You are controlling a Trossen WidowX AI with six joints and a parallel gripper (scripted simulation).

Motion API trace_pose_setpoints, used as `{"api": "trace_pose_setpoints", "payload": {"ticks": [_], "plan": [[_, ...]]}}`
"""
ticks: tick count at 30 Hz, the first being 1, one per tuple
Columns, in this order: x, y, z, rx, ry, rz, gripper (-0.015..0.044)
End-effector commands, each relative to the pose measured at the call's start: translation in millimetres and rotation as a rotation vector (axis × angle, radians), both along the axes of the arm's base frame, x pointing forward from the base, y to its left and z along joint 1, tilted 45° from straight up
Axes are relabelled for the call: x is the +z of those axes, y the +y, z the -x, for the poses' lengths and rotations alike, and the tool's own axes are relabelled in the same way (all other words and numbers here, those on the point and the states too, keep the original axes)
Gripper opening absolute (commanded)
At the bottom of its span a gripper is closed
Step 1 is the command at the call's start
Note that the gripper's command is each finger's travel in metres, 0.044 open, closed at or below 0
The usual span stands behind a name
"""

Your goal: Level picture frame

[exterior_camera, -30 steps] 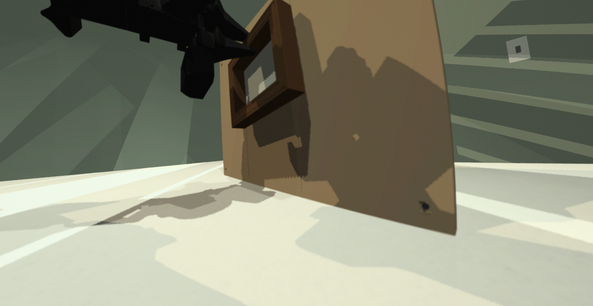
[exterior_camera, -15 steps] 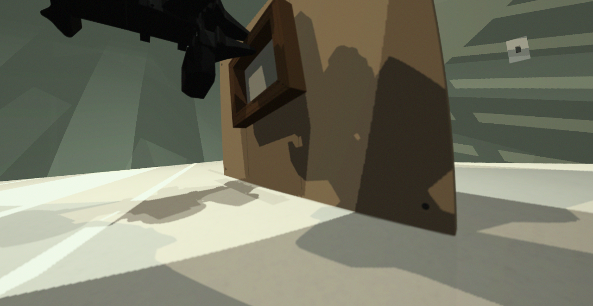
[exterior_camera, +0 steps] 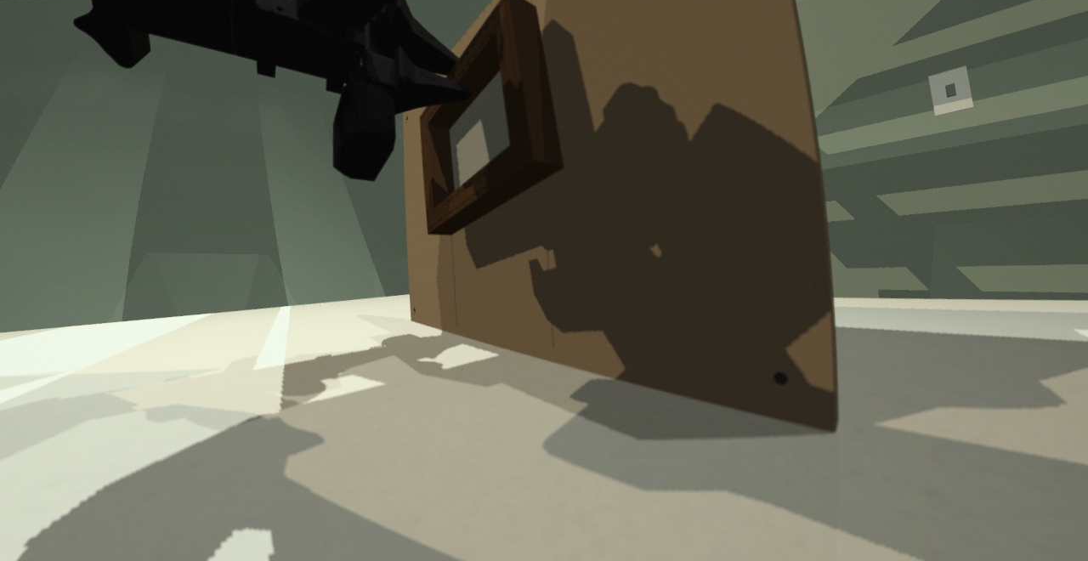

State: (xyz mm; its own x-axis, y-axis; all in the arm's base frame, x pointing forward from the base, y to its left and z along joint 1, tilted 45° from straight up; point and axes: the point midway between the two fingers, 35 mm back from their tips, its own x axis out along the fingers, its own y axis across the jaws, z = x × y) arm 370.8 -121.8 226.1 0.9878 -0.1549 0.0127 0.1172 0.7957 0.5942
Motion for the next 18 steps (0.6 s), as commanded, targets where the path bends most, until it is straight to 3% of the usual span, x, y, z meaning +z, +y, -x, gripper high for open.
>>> {"api": "trace_pose_setpoints", "payload": {"ticks": [1,18], "plan": [[3.5,1.8,-1.0,0.013,-0.010,0.010,0.0000],[0.1,-2.5,-0.5,0.013,-0.010,0.010,0.0000]]}}
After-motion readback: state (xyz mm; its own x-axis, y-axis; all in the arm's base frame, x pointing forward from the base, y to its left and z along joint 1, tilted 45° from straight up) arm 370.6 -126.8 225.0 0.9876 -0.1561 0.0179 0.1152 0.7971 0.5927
